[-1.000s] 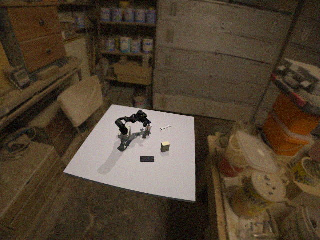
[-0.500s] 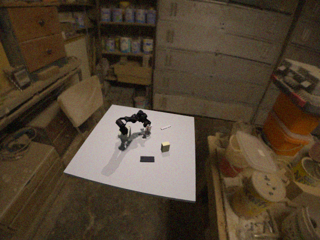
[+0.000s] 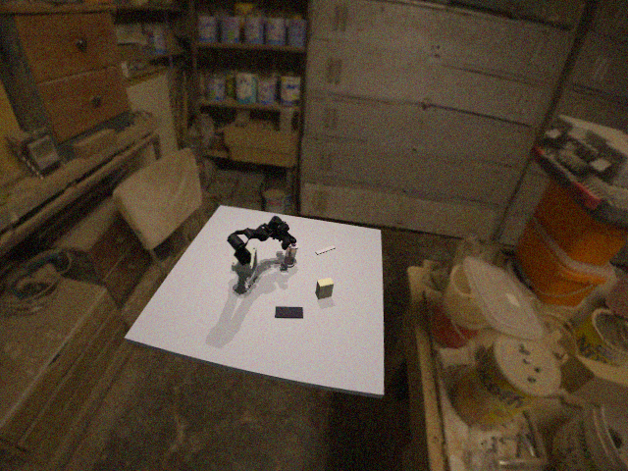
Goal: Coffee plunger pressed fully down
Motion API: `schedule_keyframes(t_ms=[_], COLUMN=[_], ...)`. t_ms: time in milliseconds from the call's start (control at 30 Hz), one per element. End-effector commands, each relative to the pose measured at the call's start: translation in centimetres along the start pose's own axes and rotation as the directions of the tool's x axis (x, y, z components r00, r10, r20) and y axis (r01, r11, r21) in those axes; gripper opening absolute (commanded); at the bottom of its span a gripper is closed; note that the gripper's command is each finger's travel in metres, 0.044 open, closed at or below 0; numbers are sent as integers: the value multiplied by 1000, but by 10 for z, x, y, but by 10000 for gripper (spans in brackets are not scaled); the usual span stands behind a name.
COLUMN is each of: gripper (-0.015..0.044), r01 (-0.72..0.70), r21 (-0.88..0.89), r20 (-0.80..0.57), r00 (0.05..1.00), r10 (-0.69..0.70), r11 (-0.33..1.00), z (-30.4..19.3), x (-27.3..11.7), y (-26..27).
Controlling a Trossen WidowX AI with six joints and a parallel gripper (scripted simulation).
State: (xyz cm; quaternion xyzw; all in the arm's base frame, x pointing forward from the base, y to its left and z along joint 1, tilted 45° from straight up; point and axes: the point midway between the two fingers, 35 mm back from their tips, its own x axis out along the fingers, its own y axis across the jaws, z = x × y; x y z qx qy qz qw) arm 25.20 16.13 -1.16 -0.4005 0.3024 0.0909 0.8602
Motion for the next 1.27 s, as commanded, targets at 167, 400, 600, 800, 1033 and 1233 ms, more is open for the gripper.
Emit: schedule_keyframes(t_ms=[167, 400, 600, 800, 1033, 1233], gripper=[226, 410, 440, 440, 440, 440], r01=[0, 0, -4, -10, -7, -7], r21=[-1, -1, -3, -5, -9, -9], r20=[-2, -2, -4, -17, -19, -19], r00=[1000, 1000, 1000, 1000, 1000, 1000], r10=[0, 0, 4, 10, 7, 7], r11=[1000, 1000, 1000, 1000, 1000, 1000], z=[-1, -1, 3, 35, 50, 50], x=[0, 0, -3, -40, -70, -69], y=[0, 0, 1, -1, -8, -8])
